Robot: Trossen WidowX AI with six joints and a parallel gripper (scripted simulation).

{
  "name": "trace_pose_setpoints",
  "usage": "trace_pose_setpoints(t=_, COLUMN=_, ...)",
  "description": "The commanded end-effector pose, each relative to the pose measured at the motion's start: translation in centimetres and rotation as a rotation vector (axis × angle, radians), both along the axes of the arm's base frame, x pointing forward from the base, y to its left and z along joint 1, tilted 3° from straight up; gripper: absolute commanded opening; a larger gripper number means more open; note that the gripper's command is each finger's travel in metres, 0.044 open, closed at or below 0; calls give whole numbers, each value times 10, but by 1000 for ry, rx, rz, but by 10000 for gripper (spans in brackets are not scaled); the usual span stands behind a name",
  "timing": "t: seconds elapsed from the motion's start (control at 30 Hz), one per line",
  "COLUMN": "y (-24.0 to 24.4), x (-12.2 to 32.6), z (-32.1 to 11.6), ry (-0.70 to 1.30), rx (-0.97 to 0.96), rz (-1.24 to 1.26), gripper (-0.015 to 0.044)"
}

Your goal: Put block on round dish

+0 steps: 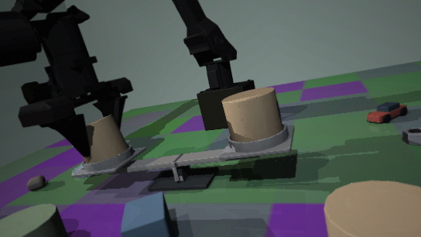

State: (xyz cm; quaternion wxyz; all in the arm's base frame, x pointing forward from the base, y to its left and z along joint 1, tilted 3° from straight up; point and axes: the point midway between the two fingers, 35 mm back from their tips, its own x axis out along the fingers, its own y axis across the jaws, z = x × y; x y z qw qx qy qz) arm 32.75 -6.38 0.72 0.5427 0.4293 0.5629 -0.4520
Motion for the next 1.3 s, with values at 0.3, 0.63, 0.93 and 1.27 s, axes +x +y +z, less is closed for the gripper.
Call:
trace_pose_setpoints(t=0.3, y=0, x=7, z=23, ry=-26, rx=-2, rz=-2, gripper=0)
trace_pose_setpoints(t=0.63, y=0, x=7, z=35, ry=-26, rx=-2, rz=-2, gripper=0)
trace_pose_setpoints(t=0.93, y=0, x=8, z=47, ry=-26, rx=-2, rz=-2, gripper=0)
trace_pose_setpoints(t=1.27, y=0, x=7, z=60, ry=-26, rx=-2, rz=-2, gripper=0)
